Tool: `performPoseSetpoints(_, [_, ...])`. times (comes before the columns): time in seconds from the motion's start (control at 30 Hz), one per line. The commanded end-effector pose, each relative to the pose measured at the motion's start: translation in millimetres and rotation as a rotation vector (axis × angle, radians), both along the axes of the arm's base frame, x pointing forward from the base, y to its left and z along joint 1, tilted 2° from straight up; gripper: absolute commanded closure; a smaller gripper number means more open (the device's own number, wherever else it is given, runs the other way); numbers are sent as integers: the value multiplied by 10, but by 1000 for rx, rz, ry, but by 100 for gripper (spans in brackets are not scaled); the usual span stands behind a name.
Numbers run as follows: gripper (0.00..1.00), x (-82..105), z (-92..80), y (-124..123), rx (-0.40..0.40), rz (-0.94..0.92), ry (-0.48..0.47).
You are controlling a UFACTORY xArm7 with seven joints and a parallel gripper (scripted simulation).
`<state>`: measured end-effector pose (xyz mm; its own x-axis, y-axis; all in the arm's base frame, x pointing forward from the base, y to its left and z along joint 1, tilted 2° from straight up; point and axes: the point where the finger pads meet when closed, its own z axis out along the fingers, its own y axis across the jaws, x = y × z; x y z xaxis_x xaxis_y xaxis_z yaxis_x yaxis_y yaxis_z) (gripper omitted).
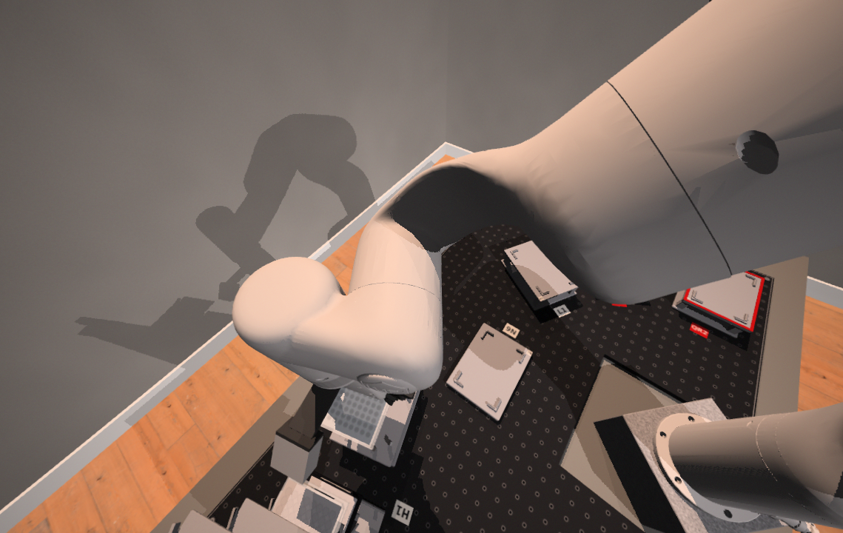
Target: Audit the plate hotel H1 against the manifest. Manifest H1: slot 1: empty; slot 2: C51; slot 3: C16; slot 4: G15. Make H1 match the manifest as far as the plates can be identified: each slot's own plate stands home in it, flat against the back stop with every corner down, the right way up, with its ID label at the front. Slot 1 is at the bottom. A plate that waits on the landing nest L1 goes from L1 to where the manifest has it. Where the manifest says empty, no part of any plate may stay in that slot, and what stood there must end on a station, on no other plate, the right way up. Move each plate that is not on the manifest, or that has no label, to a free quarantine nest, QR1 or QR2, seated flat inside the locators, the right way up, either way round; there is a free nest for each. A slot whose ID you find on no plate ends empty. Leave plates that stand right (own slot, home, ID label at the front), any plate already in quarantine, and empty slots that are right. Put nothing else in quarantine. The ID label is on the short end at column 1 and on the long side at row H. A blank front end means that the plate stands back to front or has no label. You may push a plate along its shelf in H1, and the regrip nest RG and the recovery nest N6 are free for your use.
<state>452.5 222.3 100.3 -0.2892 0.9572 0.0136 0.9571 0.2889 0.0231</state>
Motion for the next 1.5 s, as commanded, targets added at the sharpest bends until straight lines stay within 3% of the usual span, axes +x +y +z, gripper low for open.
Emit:
performPoseSetpoints(0.0, [100,13,137,3,2,0,-5])
performPoseSetpoints(0.73, [100,-1,804,-12,2,0,-5])
performPoseSetpoints(1.0, [100,22,814,-109,3,-67,-3])
performPoseSetpoints(1.27, [100,116,808,-499,8,-333,2])
performPoseSetpoints(1.47, [100,188,803,-791,8,-333,2])
